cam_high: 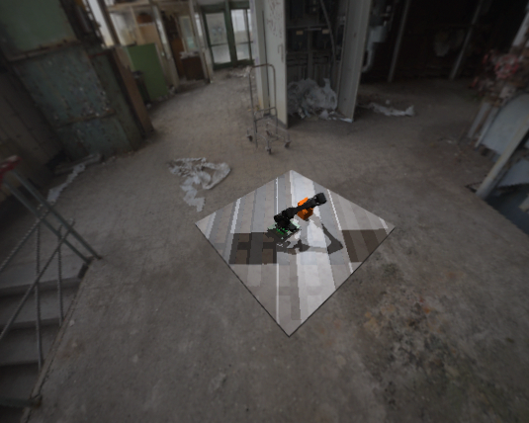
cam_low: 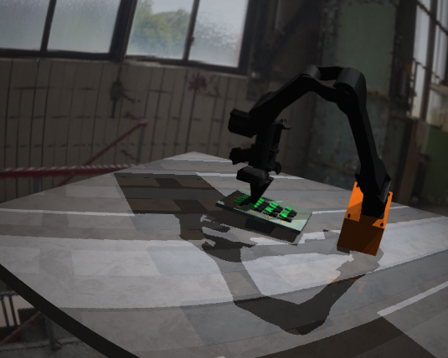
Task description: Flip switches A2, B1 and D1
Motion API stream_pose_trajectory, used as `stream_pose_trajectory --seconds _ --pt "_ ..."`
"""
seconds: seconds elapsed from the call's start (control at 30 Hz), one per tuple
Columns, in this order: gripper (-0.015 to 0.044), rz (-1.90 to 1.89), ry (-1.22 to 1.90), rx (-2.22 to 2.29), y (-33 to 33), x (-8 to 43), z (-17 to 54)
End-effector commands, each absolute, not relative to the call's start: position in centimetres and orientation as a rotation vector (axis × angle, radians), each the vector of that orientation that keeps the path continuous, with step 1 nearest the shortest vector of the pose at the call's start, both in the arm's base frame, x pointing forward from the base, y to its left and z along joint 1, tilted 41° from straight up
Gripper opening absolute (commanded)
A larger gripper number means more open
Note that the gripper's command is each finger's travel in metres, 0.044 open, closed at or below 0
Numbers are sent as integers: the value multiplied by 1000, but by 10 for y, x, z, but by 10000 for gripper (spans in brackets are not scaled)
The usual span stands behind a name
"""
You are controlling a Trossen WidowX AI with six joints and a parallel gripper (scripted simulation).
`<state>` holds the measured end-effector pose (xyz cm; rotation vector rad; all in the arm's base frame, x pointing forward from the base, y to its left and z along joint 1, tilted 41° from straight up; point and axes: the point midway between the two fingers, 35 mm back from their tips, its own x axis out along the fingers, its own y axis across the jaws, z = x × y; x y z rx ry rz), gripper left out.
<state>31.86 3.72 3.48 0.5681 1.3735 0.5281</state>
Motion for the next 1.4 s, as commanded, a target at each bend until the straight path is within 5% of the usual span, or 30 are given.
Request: stream_pose_trajectory --seconds 0.0,1.37 --pt "0 528 1374 573 38 319 35" --pt "0 528 1374 574 41 319 31"
